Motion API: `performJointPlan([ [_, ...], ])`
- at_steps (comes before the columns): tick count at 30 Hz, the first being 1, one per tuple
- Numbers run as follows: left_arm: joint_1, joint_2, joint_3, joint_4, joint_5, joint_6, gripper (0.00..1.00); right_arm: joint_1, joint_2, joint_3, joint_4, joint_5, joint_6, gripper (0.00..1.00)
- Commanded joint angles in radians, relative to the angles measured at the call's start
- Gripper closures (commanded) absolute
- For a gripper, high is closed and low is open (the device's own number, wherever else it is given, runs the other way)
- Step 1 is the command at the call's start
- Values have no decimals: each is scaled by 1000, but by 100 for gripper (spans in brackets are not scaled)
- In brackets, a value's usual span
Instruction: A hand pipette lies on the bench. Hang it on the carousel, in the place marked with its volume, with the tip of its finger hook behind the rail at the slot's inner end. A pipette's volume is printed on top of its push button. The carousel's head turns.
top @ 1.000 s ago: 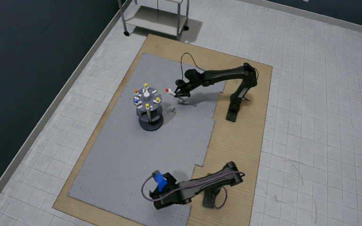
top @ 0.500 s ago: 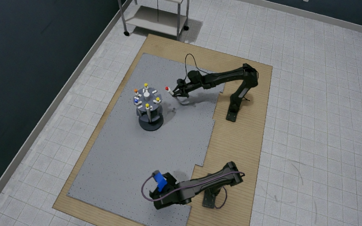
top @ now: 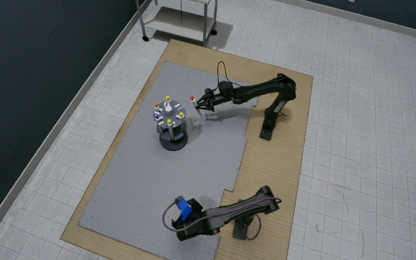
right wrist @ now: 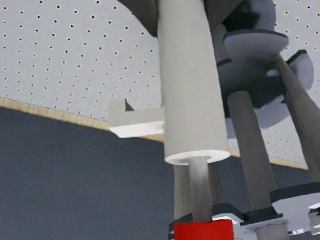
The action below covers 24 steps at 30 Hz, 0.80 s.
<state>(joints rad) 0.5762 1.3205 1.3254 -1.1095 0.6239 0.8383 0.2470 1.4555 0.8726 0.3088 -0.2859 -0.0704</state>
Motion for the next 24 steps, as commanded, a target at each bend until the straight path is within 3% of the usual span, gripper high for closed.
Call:
performJointPlan([
  [1, 6, -5, 14, 13, 20, 9, 0, 8, 18, -37, 141, -16, 25, 88],
  [6, 6, -5, 14, 13, 20, 9, 0, 13, 55, -95, 372, -12, 65, 88],
  [9, 6, -5, 14, 13, 20, 9, 0, 14, 63, -71, 423, -8, 73, 88],
  [24, 6, -5, 14, 13, 20, 9, 0, 7, 74, -80, 442, -4, 70, 88],
])
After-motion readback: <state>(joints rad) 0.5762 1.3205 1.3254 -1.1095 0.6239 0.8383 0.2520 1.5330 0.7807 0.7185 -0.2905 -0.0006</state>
